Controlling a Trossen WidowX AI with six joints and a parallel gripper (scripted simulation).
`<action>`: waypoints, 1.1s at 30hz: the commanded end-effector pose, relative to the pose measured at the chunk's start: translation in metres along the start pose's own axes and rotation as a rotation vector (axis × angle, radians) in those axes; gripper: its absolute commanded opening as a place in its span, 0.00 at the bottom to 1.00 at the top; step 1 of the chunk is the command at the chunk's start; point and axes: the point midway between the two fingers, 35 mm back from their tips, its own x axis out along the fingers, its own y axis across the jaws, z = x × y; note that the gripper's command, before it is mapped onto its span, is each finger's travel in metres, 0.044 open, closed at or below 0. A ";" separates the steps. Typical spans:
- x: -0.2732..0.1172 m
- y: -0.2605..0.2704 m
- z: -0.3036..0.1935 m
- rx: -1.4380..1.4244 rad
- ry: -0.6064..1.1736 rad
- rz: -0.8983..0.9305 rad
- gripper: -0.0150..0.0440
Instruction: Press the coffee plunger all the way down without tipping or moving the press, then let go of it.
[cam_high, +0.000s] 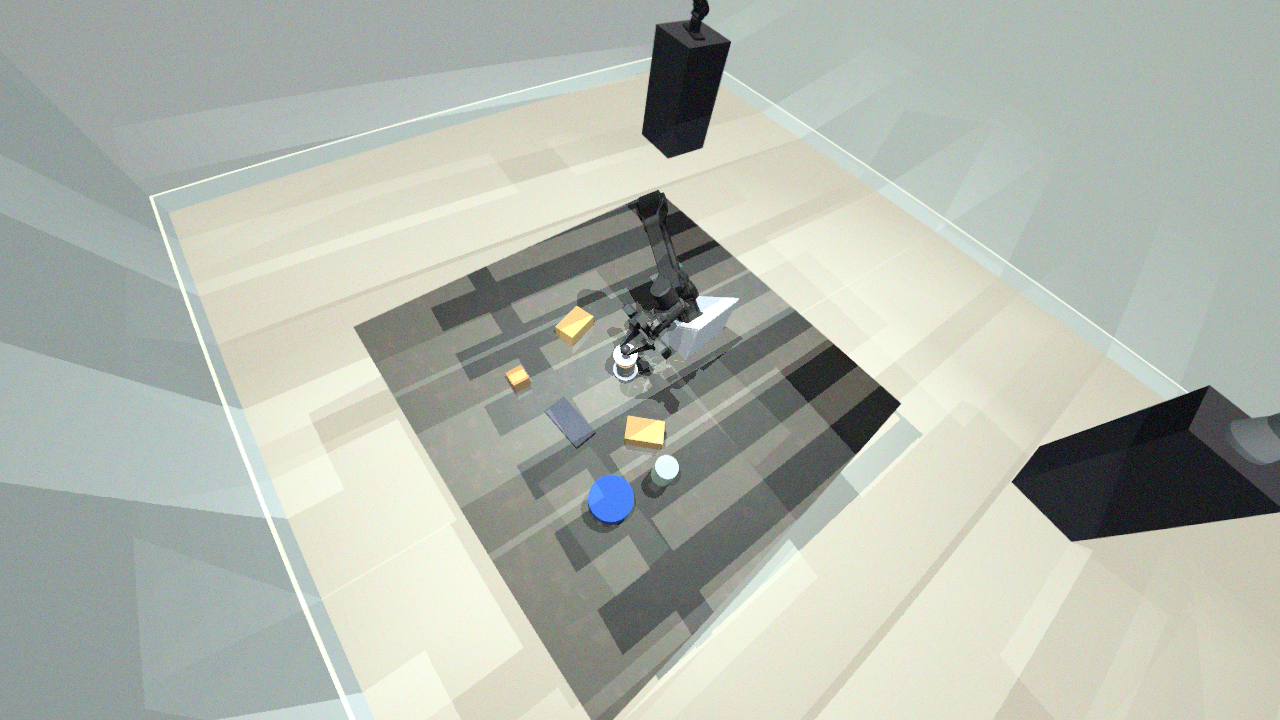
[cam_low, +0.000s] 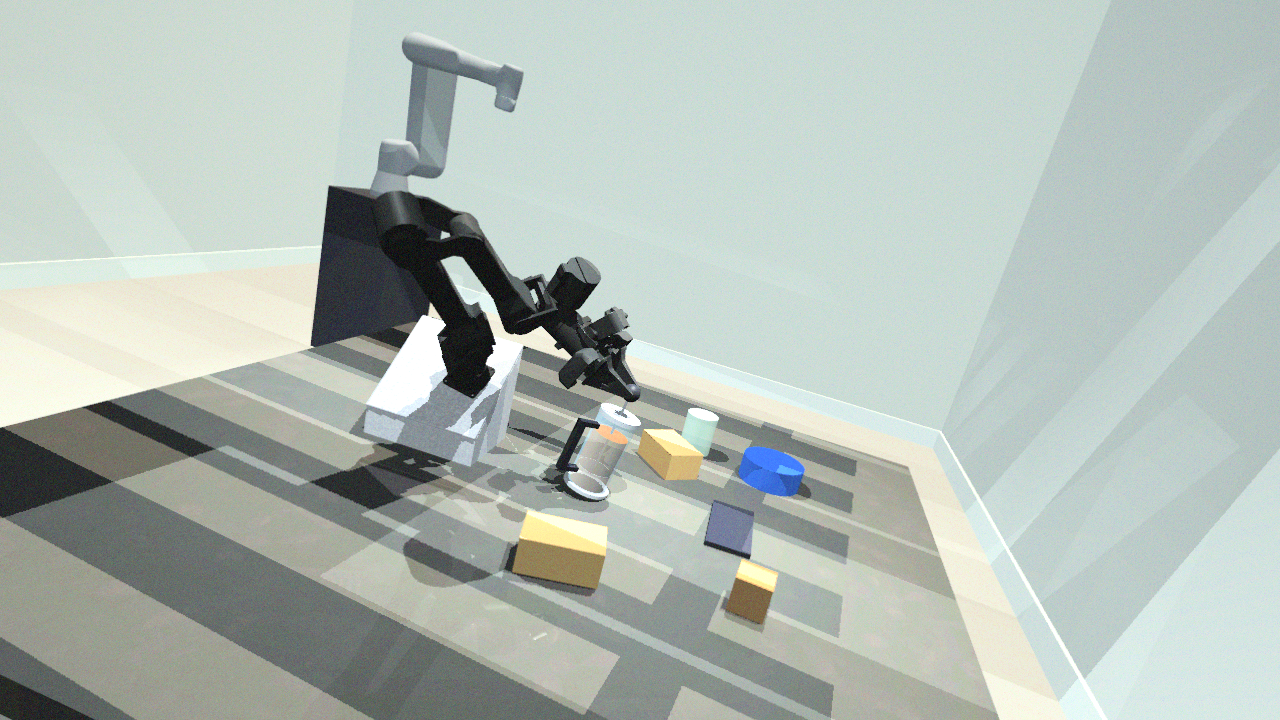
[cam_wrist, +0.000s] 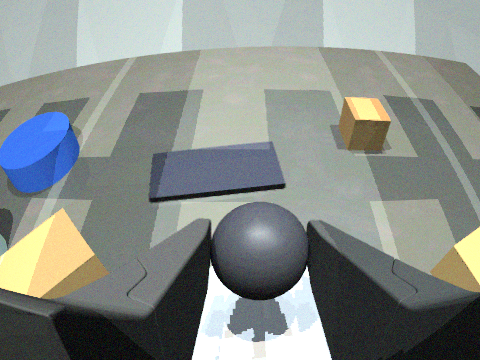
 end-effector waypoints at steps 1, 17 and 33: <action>0.004 -0.001 -0.011 -0.041 0.032 -0.011 0.46; 0.007 0.002 -0.009 -0.040 0.032 -0.011 0.46; 0.008 0.004 -0.008 -0.040 0.032 -0.011 0.46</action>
